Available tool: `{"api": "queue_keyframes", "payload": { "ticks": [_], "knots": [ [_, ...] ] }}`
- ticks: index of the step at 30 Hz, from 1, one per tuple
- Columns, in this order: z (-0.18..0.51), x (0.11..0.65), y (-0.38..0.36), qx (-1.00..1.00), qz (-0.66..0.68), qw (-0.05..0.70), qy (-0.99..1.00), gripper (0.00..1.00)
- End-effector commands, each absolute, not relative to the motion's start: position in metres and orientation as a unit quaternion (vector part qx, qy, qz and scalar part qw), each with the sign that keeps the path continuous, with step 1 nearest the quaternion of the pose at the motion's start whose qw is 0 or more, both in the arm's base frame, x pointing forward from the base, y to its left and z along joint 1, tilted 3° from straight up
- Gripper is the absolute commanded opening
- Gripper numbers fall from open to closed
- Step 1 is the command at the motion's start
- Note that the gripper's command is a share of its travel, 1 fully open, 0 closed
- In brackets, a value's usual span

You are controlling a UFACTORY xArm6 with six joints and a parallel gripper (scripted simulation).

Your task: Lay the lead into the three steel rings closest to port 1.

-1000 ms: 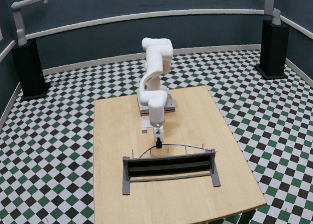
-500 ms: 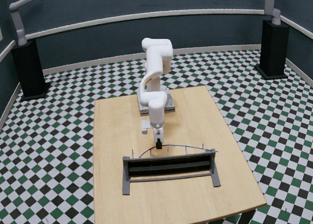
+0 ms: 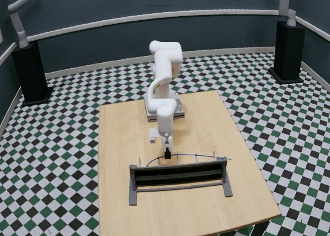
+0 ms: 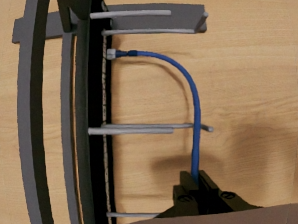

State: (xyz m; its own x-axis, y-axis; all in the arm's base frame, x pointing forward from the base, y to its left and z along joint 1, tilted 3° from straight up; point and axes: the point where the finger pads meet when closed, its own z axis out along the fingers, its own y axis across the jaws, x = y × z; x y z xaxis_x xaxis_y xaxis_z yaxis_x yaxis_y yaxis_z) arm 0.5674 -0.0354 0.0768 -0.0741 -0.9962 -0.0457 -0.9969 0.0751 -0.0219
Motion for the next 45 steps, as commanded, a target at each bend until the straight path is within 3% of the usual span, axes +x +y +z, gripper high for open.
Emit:
{"api": "queue_keyframes", "payload": {
  "ticks": [1,45],
  "knots": [
    [0.074,0.569,-0.035,-0.68,0.006,0.026,0.733,0.0],
    [0.04,0.57,-0.034,-0.68,0.006,0.026,0.733,0.0]
  ]
}}
